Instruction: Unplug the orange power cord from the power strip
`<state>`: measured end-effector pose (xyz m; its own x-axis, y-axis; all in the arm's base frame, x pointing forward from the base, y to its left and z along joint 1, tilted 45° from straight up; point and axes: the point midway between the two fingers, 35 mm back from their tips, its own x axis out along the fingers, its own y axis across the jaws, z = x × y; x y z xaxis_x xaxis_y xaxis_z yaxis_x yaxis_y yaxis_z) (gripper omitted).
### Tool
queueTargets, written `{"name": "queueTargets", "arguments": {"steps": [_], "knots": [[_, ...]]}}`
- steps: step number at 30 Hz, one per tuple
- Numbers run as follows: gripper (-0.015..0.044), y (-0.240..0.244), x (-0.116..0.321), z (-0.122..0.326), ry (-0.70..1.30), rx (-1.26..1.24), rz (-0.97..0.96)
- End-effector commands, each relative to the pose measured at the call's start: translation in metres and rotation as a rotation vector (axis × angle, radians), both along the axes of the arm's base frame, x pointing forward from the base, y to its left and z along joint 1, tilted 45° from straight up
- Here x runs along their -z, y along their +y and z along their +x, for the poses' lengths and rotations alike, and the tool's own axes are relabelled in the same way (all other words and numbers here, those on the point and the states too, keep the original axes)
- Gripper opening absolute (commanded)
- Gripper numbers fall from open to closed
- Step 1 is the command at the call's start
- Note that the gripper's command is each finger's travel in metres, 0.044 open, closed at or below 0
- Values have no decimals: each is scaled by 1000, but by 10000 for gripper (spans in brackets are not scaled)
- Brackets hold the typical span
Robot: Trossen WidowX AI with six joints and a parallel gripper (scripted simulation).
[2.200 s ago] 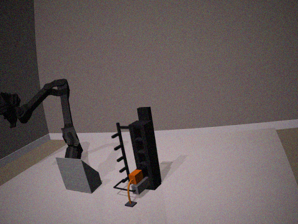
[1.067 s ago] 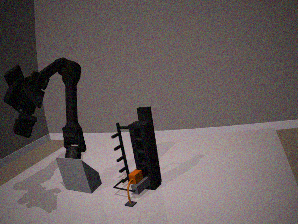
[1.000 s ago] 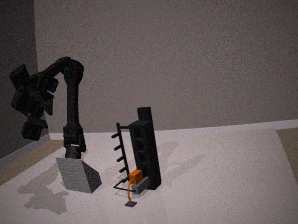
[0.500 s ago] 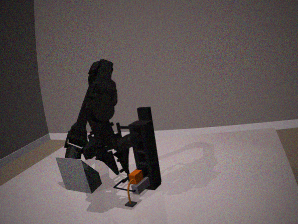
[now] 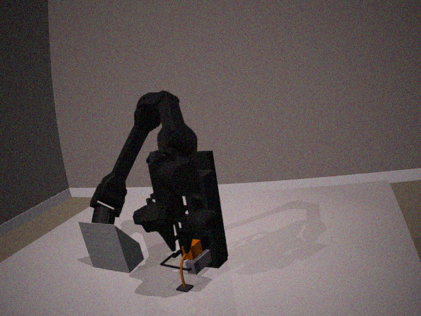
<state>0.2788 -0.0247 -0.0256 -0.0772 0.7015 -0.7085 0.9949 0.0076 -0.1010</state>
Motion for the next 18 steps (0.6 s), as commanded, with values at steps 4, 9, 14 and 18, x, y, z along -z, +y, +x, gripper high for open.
{"name": "queueTargets", "arguments": {"steps": [4,9,14,18], "knots": [[160,8,-8,1,4,1,-2],[160,14,-14,1,4,1,-2],[160,20,-20,1,4,1,-1],[160,24,-24,1,4,1,0]]}}
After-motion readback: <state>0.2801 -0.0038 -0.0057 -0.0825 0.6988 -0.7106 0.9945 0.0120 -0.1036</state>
